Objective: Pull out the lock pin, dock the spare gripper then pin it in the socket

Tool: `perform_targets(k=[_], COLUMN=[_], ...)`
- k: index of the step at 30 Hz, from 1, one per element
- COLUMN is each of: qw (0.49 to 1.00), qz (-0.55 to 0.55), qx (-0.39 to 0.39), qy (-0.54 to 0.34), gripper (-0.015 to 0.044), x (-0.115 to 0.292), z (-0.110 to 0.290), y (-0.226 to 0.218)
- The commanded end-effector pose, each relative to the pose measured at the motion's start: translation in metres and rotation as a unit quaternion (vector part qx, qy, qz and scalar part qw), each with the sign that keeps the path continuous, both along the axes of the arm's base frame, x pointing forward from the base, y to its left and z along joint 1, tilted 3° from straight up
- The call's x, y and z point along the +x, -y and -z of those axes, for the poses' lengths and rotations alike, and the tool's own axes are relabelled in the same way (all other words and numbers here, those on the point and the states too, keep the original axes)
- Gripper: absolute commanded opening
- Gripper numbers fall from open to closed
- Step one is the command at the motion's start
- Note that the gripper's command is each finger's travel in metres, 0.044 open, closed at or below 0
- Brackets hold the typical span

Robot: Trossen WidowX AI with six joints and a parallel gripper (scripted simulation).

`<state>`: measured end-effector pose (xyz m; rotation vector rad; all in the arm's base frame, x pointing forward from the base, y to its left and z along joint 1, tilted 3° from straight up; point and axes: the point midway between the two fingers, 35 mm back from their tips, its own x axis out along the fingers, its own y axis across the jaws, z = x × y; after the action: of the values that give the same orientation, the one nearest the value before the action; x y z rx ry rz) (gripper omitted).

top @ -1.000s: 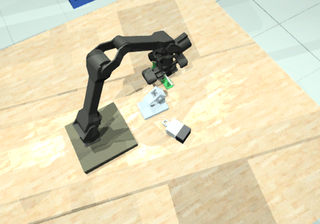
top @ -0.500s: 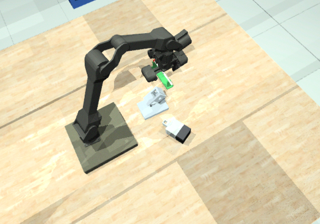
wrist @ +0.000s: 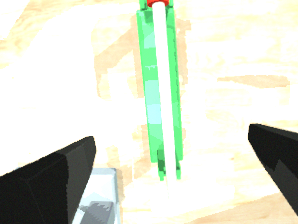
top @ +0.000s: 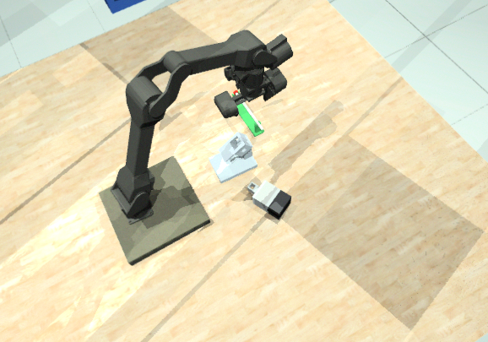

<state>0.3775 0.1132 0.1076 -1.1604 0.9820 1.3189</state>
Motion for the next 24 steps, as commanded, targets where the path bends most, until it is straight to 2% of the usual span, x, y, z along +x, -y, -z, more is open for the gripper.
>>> perform_targets(k=[1, 16, 19, 24], qw=[1.000, 1.000, 1.000, 1.000], qz=[0.000, 0.002, 0.002, 0.002], qx=[0.000, 0.000, 0.000, 0.000], qy=[0.000, 0.001, 0.001, 0.001], gripper=[0.0440, 0.0440, 0.0440, 0.0440], x=[-0.001, -0.001, -0.001, 0.000], z=[-0.011, -0.045, -0.039, -0.057], y=[0.001, 0.002, 0.002, 0.002])
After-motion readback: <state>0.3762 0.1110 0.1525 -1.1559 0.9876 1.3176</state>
